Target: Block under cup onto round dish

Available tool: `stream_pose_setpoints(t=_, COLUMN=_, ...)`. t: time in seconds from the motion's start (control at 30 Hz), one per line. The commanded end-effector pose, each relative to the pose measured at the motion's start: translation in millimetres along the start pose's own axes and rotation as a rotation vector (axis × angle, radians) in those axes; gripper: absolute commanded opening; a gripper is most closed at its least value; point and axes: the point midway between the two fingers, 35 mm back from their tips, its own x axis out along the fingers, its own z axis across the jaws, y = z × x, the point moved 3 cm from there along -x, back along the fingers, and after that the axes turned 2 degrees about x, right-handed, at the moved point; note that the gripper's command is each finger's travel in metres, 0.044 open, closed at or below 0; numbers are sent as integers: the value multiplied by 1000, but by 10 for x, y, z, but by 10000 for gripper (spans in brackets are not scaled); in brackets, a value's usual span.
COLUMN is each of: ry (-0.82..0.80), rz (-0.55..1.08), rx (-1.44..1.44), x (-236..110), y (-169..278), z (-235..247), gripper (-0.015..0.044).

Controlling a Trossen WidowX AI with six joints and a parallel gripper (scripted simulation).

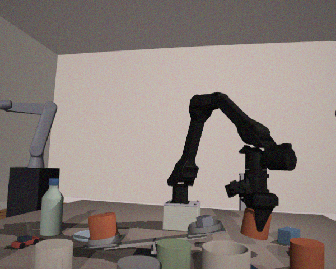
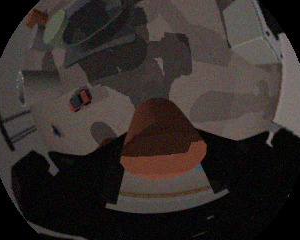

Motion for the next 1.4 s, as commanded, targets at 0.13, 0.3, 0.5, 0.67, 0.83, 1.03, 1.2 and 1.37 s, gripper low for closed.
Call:
stream_pose_setpoints(t=0.13, ry=8, rz=-6, rx=5, x=245, y=-9, z=-27, gripper=0)
stream_pose_setpoints(t=0.3, ry=8, rz=-6, rx=5, x=283, y=-8, z=-26, gripper=0)
stream_pose_setpoints(t=0.5, ry=8, rz=-6, rx=5, x=382, y=-9, z=-27, gripper=0)
stream_pose_setpoints(t=0.67, ry=9, rz=-8, rx=0, x=384, y=-14, z=-30, gripper=26)
stream_pose_setpoints(t=0.83, ry=9, rz=-8, rx=0, x=384, y=-14, z=-30, gripper=158)
stream_pose_setpoints(t=1.03, ry=9, rz=-8, rx=0, x=384, y=-14, z=-30, gripper=315)
stream_pose_setpoints(t=1.2, ry=9, rz=-8, rx=1, x=268, y=-6, z=-22, gripper=440)
stream_pose_setpoints(t=1.37, ry=8, rz=-6, rx=5, x=-149, y=-5, z=-22, gripper=440)
